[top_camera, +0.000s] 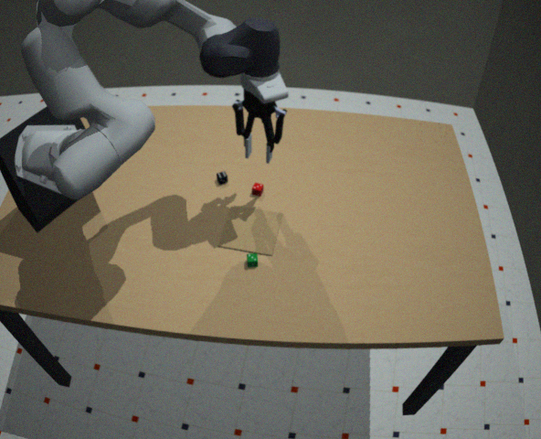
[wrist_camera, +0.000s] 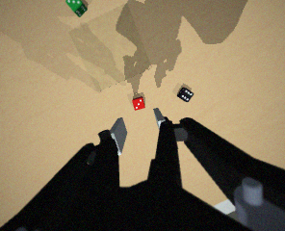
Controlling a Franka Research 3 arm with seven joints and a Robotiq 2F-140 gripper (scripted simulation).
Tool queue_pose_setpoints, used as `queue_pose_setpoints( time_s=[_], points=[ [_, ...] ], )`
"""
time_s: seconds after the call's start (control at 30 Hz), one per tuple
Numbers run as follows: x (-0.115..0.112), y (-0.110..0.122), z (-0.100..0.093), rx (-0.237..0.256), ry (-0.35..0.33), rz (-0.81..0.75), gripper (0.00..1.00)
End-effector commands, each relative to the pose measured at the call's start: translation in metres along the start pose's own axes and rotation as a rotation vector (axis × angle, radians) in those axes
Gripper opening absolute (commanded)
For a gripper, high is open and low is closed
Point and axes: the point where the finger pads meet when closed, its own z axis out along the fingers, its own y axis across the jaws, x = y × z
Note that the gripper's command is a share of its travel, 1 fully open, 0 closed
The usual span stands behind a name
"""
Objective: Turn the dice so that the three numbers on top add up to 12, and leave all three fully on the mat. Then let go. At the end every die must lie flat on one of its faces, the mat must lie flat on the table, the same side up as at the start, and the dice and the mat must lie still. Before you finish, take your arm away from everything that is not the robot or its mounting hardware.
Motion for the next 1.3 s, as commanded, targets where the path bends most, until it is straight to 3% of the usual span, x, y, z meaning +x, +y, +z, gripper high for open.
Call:
queue_pose_setpoints(
  time_s=[0.0, 0.3, 0.43, 1.27],
  points=[
    [-0.002, -0.002, 0.000, 0.007, -0.004, 0.058, 1.00],
    [-0.002, -0.002, -0.001, 0.009, -0.004, 0.033, 1.00],
    [0.001, -0.002, 0.003, 0.008, 0.000, 0.226, 1.00],
    [0.006, -0.001, 0.014, 0.006, 0.003, 0.702, 1.00]
  ],
)
